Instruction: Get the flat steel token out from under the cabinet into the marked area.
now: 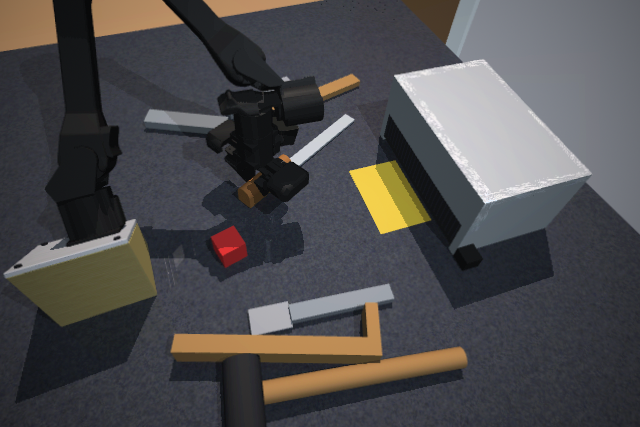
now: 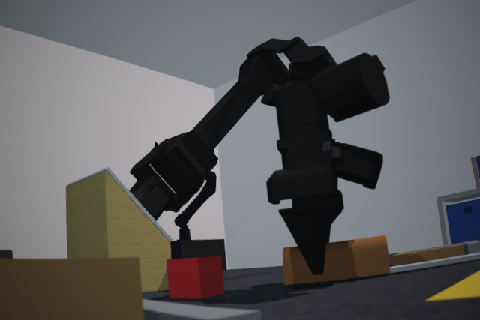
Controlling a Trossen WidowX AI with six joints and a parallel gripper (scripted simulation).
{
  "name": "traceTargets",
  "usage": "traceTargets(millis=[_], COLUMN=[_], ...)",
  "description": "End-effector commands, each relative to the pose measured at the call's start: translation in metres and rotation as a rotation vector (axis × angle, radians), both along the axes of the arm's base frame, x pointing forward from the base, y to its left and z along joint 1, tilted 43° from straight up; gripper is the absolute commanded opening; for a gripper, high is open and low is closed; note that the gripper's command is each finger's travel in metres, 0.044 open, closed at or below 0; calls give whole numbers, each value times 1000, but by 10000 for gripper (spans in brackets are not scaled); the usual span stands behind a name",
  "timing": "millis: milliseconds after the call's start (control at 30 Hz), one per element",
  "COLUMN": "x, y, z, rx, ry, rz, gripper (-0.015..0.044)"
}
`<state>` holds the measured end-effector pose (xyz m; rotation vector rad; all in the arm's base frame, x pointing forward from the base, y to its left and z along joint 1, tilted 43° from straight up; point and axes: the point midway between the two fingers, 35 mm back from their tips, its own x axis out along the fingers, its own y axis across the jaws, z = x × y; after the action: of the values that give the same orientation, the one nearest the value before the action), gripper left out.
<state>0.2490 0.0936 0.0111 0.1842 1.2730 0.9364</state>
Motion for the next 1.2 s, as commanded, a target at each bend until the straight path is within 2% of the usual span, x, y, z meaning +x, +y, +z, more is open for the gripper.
traceTargets(millis=[0, 1167], x=[-2, -16], y=[3, 27], z=[4, 26], rx=[1, 4], ry=[-5, -1], rz=[1, -3], gripper=[0, 0])
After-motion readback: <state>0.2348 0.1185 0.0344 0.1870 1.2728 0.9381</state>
